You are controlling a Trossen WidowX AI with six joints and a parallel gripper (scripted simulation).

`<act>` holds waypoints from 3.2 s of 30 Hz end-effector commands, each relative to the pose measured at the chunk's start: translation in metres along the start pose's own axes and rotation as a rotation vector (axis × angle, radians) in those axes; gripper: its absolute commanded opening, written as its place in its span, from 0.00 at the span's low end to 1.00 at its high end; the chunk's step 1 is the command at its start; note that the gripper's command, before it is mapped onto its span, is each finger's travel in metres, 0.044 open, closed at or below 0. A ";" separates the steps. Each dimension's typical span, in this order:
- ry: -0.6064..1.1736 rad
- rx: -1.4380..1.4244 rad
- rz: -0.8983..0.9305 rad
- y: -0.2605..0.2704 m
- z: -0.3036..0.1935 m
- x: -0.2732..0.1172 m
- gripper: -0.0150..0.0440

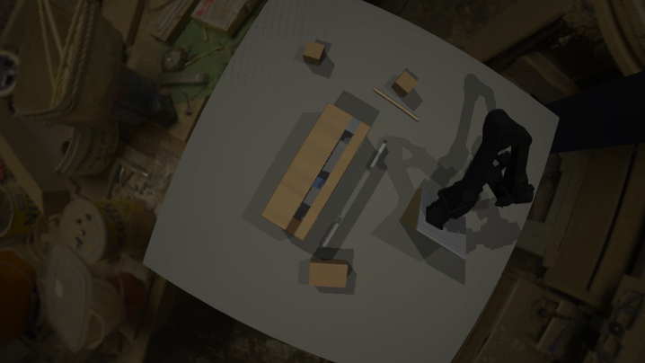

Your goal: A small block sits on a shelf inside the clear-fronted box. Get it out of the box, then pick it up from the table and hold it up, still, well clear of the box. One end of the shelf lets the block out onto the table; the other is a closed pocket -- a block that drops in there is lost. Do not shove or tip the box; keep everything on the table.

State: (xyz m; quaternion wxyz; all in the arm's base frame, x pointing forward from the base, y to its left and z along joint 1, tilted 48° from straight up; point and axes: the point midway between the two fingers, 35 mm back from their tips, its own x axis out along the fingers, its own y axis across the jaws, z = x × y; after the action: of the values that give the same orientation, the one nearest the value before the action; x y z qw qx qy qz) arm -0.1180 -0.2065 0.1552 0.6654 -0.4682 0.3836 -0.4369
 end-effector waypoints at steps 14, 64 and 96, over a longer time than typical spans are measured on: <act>-0.105 0.117 0.170 -0.002 0.022 0.040 0.93; 0.066 1.001 1.196 0.056 0.433 0.097 0.93; 1.096 1.361 0.466 0.263 0.444 -0.074 0.93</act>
State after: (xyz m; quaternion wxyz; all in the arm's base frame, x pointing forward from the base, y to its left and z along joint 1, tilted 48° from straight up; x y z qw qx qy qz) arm 0.3498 -0.0011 0.0677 0.6671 0.3855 0.4921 -0.4051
